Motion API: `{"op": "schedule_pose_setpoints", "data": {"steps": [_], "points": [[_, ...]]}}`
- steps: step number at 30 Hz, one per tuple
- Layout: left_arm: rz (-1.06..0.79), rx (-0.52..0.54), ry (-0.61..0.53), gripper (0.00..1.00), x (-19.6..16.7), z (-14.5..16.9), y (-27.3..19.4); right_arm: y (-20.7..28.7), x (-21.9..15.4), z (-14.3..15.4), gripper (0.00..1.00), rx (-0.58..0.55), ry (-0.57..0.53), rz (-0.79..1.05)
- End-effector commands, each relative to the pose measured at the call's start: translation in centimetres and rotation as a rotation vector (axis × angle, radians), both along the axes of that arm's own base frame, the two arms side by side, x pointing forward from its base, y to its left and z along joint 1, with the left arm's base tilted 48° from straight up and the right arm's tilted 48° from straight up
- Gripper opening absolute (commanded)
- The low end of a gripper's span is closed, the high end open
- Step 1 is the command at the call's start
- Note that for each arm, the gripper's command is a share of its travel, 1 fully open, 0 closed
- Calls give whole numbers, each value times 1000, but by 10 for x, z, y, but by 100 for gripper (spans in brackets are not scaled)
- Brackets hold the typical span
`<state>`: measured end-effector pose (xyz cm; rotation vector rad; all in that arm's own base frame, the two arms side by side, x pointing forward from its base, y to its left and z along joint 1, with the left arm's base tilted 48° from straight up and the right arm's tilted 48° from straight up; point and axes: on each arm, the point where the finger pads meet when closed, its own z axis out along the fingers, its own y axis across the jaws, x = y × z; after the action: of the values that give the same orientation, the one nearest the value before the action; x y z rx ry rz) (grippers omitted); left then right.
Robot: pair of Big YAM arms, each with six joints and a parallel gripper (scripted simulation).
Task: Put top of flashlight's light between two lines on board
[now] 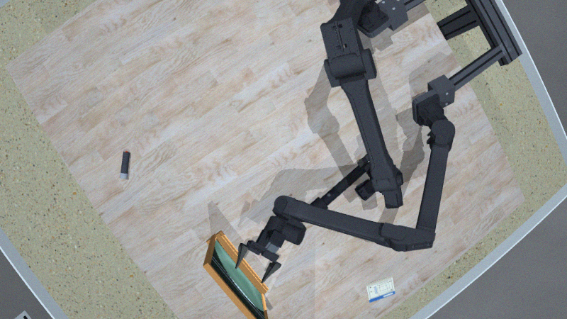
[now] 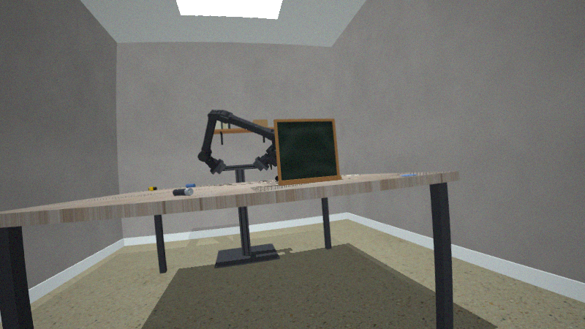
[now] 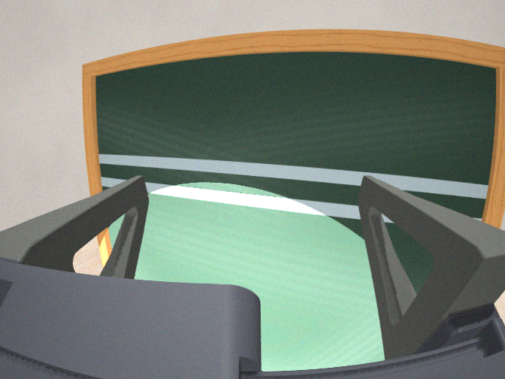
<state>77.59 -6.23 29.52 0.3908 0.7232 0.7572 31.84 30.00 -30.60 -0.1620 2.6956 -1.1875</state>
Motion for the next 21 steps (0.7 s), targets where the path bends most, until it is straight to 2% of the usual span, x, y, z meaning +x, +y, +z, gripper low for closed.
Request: {"op": "schedule_pose_setpoints", "data": {"steps": [1,21], "points": [[1,-3,-10,100,1,2,3,32,6,7,100,47,-35,15],[1,-3,-10,100,1,2,3,39,9,13,100,62,-44,17]]}}
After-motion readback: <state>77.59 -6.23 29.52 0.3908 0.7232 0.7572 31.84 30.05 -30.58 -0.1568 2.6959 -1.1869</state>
